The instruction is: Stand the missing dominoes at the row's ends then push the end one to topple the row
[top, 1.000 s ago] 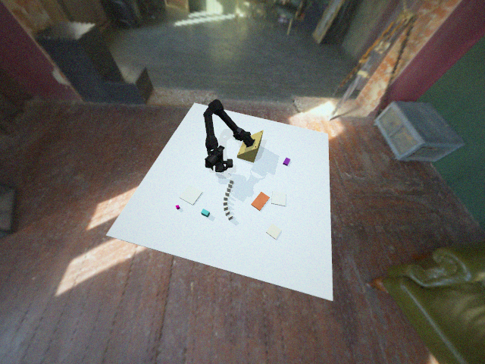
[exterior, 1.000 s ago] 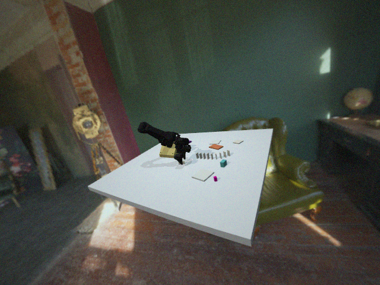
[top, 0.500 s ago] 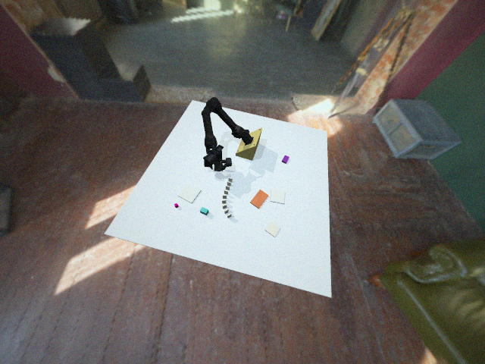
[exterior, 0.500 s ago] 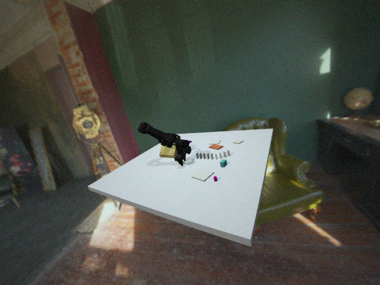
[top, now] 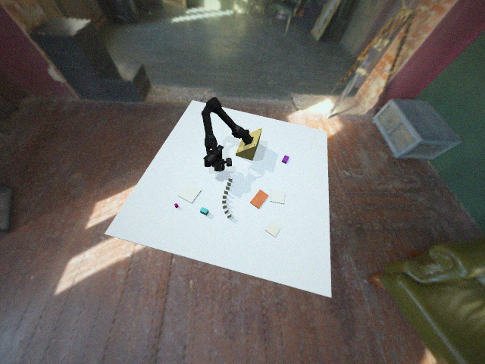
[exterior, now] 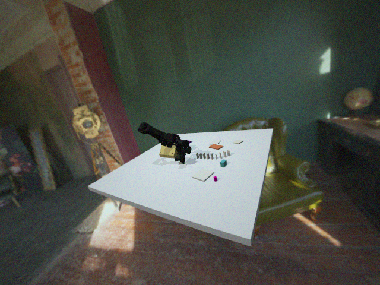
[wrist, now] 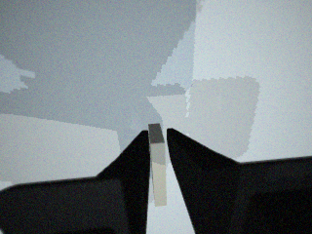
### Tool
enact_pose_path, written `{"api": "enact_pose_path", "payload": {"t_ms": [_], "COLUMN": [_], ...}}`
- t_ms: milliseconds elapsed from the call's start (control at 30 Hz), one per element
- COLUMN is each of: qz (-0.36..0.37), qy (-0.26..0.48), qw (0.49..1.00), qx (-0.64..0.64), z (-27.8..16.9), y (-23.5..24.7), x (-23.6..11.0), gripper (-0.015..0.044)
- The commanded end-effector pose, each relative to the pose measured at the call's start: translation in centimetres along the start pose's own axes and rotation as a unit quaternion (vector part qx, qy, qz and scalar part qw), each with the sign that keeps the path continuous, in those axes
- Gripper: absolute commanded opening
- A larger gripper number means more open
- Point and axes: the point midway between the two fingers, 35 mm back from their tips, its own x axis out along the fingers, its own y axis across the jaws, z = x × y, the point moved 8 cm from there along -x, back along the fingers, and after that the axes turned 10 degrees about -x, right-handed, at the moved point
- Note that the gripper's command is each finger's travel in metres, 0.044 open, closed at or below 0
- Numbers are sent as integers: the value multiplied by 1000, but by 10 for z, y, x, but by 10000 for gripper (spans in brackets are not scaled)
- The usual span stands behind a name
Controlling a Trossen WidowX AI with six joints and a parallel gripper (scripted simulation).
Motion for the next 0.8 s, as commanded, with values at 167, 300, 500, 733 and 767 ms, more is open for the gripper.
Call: {"api": "enact_pose_path", "payload": {"t_ms": [167,300,500,733,767], "qz": [2,3,5,6,6], "qy": [-1,-1,-2,-2,-2], "qw": [1000,1000,1000,1000,1000], "qx": [-3,-3,-3,-4,-4], "z": [0,1,2,2,2], "y": [1,3,6,8,8], "x": [1,-31,-109,-154,-154], "gripper": [20,20,20,20,20]}}
